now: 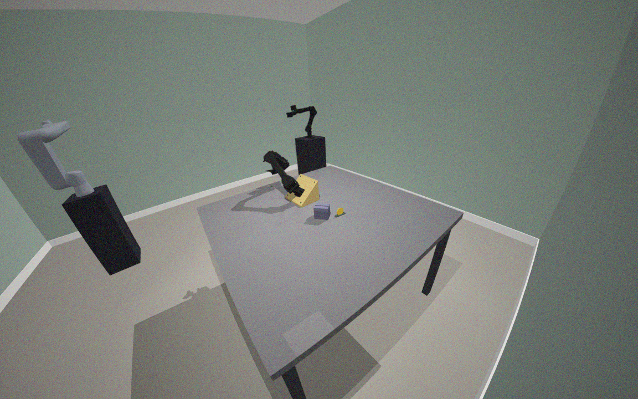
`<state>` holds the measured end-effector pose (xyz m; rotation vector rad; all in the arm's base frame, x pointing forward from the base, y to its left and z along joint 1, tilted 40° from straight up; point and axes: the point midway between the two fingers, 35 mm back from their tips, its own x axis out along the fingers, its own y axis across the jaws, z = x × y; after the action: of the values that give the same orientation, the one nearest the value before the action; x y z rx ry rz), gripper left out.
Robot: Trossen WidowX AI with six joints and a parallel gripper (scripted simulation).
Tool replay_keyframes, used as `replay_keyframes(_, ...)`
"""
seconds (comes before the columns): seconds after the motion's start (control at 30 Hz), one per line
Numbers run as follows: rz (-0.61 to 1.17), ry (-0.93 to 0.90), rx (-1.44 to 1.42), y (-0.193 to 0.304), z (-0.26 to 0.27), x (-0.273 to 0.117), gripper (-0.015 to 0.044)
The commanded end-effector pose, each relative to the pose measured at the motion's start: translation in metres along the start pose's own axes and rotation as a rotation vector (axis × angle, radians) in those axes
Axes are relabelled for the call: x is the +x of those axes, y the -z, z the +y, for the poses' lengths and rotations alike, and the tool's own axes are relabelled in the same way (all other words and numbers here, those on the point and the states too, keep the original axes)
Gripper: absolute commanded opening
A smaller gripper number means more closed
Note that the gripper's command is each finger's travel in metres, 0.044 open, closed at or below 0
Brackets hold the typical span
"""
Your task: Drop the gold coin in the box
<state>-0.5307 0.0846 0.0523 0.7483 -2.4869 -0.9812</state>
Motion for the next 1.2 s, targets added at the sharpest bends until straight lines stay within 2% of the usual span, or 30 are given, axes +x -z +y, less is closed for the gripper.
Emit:
replay_keyframes(0.0, -0.007, -0.004, -0.003, -0.002, 0.002, -0.002, 0.0374)
replay_keyframes(0.27, -0.317, -0.152, -0.145, -0.070, 0.063, -0.084, 0.0164)
replay_keyframes(0.67, -0.852, -0.230, -0.319, -0.136, 0.126, -0.257, 0.0161)
replay_keyframes(0.93, -1.185, -0.170, -0.349, -0.150, 0.130, -0.385, 0.0161)
replay_keyframes(1.17, -1.467, -0.038, -0.340, -0.140, 0.116, -0.497, 0.0161)
